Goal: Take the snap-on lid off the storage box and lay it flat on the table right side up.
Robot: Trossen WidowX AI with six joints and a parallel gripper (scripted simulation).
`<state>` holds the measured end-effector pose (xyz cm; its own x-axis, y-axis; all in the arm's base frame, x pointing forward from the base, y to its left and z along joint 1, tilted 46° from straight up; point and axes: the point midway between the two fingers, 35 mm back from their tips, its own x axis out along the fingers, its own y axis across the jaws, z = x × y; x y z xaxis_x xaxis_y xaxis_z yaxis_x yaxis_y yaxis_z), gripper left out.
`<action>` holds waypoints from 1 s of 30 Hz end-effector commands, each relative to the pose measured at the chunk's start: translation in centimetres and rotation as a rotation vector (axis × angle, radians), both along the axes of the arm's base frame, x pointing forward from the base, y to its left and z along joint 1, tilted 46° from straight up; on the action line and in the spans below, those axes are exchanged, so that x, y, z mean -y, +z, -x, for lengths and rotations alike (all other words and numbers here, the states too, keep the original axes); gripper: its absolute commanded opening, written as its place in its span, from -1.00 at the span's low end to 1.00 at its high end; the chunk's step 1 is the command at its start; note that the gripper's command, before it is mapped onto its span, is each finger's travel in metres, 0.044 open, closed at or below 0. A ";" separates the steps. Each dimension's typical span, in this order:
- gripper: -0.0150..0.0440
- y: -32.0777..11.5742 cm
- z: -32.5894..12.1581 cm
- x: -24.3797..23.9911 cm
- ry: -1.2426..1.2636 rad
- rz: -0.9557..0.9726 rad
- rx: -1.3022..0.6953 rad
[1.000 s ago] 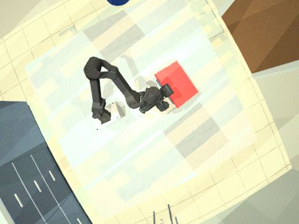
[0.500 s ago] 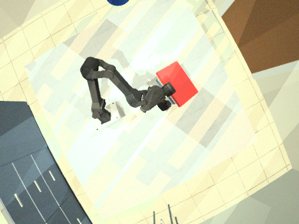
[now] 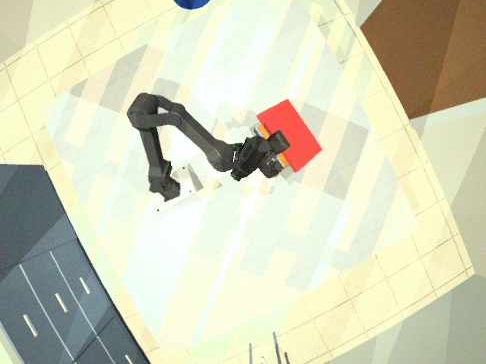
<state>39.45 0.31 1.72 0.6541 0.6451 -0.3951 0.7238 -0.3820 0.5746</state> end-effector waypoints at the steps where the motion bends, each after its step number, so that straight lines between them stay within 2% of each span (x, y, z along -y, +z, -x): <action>1: -0.49 1.1 -0.7 0.7 -0.005 0.009 0.025; 30: -0.49 3.7 -1.2 3.4 -0.005 0.011 0.025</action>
